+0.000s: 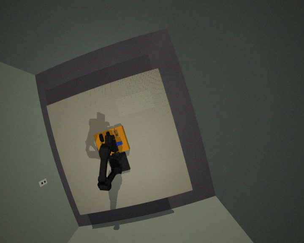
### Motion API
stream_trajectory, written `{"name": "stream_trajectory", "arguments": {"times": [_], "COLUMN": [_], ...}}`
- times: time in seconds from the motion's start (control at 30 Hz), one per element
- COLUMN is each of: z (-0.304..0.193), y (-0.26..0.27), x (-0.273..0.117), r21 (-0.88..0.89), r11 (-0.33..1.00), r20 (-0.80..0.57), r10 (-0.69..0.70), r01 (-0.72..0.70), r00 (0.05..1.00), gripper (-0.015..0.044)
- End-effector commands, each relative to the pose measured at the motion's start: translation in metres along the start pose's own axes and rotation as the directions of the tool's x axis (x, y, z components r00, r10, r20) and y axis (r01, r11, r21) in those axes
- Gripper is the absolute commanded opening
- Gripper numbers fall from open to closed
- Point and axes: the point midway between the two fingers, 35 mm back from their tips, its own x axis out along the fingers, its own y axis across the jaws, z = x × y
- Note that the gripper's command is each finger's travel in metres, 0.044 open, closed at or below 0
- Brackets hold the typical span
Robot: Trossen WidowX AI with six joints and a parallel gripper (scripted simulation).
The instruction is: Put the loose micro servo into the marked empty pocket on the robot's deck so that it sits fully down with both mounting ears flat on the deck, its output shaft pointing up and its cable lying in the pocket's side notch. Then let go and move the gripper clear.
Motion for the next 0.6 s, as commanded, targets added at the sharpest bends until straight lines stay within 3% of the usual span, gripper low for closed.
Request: {"name": "stream_trajectory", "arguments": {"times": [0.0, 0.57], "z": [-0.0004, -0.0004], "y": [-0.0017, -0.0017], "x": [-0.0014, -0.0015], "r21": [0.15, 0.672], "r11": [0.989, 0.74], "r20": [0.0, 0.0], "r10": [-0.008, -0.008], "r01": [0.008, 0.006], "r00": [1.0, 1.0], "gripper": [0.0, 0.0]}}
